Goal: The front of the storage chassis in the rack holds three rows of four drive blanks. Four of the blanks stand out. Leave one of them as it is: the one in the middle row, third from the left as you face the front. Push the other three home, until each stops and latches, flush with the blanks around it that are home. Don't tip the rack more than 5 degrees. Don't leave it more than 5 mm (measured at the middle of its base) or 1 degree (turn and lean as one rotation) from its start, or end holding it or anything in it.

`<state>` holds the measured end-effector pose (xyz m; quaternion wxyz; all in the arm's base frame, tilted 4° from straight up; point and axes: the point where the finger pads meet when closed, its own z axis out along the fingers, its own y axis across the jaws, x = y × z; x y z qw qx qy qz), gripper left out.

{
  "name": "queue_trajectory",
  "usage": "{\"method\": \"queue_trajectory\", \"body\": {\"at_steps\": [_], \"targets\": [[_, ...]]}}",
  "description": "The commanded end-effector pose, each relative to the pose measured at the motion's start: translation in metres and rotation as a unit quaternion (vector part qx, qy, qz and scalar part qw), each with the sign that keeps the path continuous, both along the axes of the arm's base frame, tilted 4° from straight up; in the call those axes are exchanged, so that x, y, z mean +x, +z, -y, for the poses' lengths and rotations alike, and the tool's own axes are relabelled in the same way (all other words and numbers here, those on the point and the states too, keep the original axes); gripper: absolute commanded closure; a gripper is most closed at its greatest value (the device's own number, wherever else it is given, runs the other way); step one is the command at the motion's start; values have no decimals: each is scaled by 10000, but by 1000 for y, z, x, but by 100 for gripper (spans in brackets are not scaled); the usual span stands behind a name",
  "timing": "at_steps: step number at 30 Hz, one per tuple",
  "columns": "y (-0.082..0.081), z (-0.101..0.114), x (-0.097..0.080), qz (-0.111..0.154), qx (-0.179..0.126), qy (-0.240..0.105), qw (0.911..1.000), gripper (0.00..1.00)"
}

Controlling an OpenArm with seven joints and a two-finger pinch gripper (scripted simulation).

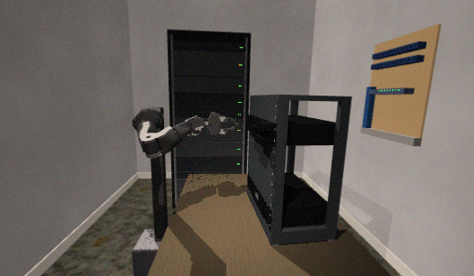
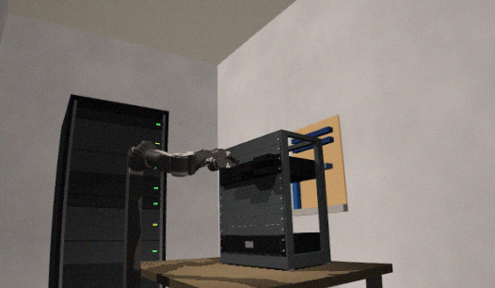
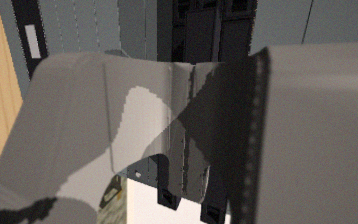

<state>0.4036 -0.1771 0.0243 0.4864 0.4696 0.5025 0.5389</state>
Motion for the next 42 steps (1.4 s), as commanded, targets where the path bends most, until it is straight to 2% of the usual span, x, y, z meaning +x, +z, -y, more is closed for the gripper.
{"method": "queue_trajectory", "body": {"at_steps": [1, 7, 12, 22, 25, 30, 32, 37, 42], "targets": [[-1, 11, 2, 93, 2, 41, 9999, 100], [-34, 63, 7, 93, 4, 57, 9999, 100], [-46, 85, 10, 93, 2, 28, 10000, 100], [-48, 88, 14, 94, 1, 25, 10000, 100], [-47, 87, 24, 95, 1, 25, 10000, 100], [-45, 84, 52, 97, -1, 26, 9999, 100], [-45, 84, 52, 97, -1, 26, 9999, 100], [-43, 82, 72, 100, -3, 27, 9999, 100], [-43, 81, 75, 101, -3, 33, 9999, 100]]}}
